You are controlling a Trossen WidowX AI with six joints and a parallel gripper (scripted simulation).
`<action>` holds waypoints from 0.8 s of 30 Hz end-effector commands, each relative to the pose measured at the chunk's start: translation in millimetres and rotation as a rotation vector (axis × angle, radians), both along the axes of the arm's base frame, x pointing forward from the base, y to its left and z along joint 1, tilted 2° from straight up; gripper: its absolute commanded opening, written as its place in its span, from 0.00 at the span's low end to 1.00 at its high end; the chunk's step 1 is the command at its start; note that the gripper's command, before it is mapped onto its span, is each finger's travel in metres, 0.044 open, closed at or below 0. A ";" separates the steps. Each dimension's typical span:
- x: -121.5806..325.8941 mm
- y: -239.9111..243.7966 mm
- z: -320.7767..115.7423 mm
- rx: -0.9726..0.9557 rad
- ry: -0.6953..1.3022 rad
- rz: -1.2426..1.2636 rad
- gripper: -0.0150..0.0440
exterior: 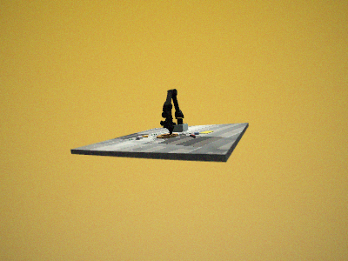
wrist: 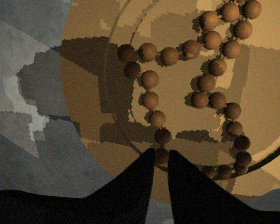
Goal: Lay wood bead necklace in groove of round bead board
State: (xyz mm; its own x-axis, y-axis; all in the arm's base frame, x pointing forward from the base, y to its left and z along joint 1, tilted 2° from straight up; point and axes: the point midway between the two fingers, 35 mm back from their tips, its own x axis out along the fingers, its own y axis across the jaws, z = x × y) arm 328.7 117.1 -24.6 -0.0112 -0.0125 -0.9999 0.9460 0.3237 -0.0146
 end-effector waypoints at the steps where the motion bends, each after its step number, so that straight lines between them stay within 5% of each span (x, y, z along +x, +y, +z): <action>1: 7.4 5.0 1.2 0.000 -0.005 -0.003 0.25; 15: 7.2 4.8 -6.7 0.000 -0.005 -0.003 0.25; 24: 7.4 5.0 -3.1 0.002 -0.006 0.001 0.65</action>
